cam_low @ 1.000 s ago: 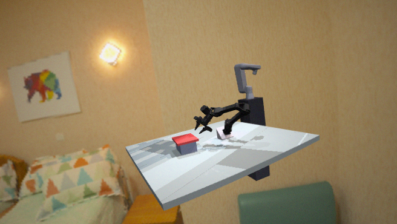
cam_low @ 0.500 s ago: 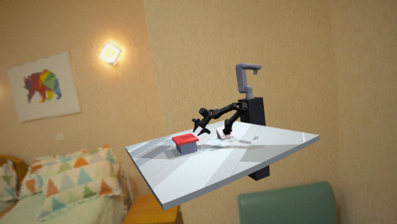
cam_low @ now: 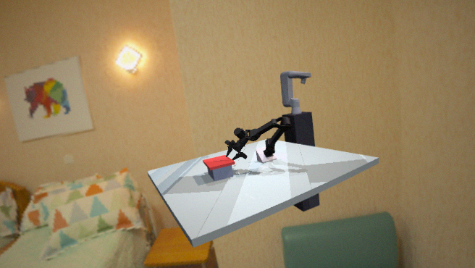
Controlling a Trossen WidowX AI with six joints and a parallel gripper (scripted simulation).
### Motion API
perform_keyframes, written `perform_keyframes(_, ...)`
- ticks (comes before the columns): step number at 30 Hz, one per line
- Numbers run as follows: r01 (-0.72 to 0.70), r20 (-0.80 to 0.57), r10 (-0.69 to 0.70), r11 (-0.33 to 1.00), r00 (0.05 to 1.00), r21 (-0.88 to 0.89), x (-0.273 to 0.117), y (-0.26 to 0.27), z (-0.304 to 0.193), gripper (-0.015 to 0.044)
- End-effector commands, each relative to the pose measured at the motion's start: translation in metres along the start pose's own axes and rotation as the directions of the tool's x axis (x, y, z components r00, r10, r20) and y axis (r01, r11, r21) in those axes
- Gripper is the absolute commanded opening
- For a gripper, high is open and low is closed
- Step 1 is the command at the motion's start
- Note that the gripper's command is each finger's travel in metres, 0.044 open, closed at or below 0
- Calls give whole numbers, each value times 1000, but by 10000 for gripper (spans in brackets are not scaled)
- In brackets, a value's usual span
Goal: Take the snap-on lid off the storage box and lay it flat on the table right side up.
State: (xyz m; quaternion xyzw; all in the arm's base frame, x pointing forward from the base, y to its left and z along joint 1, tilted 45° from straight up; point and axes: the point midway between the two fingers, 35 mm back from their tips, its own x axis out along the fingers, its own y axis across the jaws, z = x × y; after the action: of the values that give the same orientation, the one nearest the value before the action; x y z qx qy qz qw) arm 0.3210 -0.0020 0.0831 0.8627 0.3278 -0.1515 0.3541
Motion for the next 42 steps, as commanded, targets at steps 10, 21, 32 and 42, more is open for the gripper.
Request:
perform_keyframes(10, -3, 3, 3, 1000, 1000, 6, 6, -2, 0, 123)
perform_keyframes(21, -3, 3, 3, 1000, 1000, 6, 6, -2, 0, 0)
perform_keyframes(32, -3, 0, 3, 1000, 1000, 3, 4, 1, 0, 0)
perform_keyframes(42, -3, 0, 3, 1000, 1000, 3, 3, 2, 0, 0)
